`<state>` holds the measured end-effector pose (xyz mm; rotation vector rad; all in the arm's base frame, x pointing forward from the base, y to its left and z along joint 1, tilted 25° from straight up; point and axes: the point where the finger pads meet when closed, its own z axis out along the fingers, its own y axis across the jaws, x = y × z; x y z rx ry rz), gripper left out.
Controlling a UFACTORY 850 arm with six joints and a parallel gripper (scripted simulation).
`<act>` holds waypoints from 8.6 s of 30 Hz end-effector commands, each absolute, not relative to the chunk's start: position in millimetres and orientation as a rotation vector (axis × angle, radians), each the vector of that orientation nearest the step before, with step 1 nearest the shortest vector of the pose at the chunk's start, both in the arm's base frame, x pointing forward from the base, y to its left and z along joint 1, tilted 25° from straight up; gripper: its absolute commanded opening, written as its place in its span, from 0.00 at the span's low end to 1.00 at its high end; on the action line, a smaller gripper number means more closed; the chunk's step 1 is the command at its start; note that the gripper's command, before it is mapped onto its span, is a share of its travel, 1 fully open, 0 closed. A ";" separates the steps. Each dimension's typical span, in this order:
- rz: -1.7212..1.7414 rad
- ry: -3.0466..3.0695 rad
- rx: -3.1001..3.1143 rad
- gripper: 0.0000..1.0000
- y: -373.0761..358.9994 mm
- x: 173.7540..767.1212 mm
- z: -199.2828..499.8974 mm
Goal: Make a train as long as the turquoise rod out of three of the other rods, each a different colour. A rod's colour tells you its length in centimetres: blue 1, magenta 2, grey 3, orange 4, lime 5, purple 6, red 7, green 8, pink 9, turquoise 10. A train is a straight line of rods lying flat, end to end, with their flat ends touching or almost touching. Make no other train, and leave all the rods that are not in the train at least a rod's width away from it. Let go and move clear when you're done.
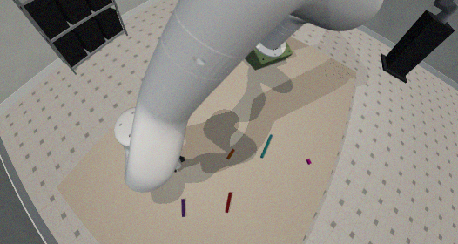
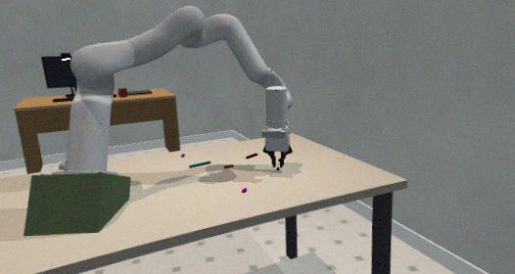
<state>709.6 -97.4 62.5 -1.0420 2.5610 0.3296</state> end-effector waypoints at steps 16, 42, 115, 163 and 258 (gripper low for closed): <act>0.328 2.560 -1.041 0.24 -98.0 710.5 63.7; 0.328 2.560 -1.041 0.24 -97.2 711.0 61.6; 0.328 2.560 -1.041 0.04 -93.2 713.8 50.9; 0.328 2.560 -1.041 0.04 -127.3 690.0 141.8; 0.209 2.251 -1.549 0.04 240.5 429.7 178.6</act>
